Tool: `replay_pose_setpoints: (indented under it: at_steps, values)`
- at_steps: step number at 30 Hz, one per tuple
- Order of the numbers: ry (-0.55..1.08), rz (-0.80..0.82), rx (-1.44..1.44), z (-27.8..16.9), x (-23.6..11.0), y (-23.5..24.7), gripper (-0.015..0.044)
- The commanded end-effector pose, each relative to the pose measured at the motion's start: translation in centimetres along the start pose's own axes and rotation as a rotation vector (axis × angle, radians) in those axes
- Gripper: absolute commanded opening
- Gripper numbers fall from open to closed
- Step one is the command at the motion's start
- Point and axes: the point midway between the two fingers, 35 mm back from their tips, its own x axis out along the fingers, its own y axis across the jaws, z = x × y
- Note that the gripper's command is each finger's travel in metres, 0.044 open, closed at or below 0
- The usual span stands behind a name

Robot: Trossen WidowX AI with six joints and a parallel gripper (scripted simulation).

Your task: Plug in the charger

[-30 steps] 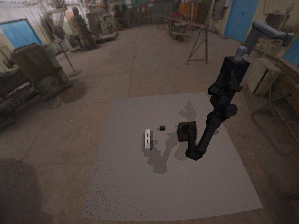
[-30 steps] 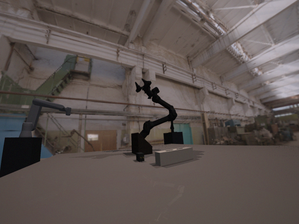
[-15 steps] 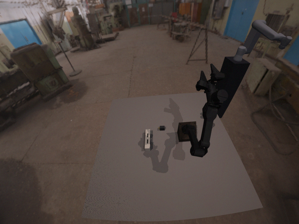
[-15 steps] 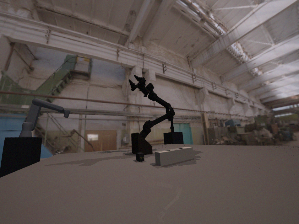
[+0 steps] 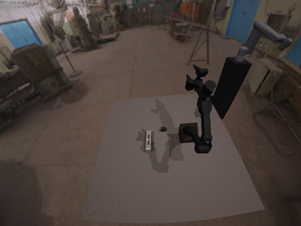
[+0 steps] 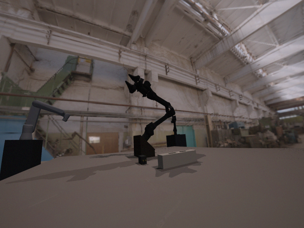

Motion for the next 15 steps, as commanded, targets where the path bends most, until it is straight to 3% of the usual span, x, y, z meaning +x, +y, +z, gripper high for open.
replay_pose_setpoints:
  at_steps: [1,15]
  values:
    - [-0.035,0.115,0.048,1.2,1.8,3.3,0.0440]
    - [-0.114,0.441,0.142,5.6,4.7,12.9,0.0440]
